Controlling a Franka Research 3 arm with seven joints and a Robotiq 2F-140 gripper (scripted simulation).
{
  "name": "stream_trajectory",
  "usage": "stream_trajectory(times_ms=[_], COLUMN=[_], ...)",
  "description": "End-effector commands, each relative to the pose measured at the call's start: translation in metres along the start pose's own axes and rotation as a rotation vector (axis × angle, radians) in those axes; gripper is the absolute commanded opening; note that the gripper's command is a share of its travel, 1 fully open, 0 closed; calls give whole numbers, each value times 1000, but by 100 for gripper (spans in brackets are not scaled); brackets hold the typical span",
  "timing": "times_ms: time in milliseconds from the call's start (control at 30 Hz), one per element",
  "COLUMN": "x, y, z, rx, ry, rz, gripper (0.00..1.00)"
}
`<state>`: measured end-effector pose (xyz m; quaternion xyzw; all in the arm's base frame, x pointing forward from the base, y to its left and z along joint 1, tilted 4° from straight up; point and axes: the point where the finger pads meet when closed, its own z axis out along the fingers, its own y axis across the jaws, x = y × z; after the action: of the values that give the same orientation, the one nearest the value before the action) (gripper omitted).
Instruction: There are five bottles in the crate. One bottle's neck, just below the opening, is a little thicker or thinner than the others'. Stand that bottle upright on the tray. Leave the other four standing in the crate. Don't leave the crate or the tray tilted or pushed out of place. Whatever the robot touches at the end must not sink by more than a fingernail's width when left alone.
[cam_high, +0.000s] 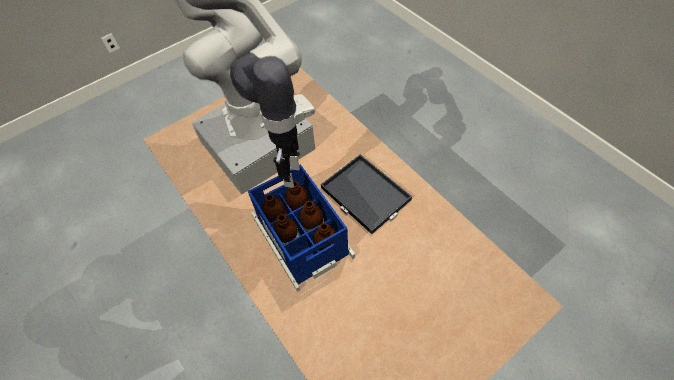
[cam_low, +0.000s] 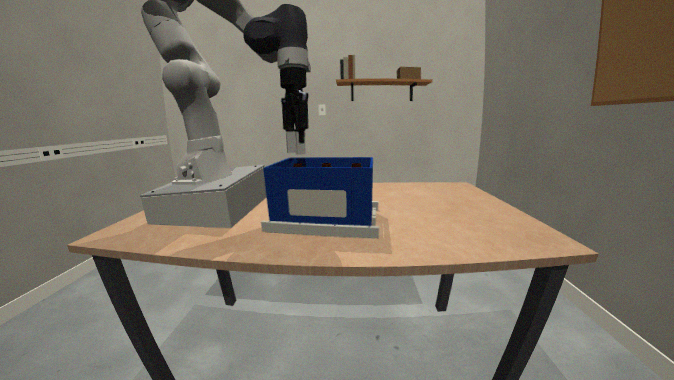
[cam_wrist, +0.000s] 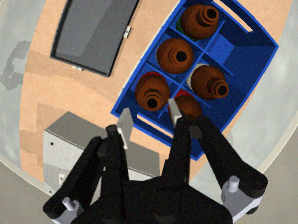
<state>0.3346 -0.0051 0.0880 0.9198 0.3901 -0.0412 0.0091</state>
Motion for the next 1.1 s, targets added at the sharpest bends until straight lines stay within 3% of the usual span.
stream_trajectory(times_ms=[0, 1067], x=[2, 2], y=[3, 3], z=[4, 11], rx=[-7, -7], ry=[8, 8], rz=[4, 4], gripper=[44, 44])
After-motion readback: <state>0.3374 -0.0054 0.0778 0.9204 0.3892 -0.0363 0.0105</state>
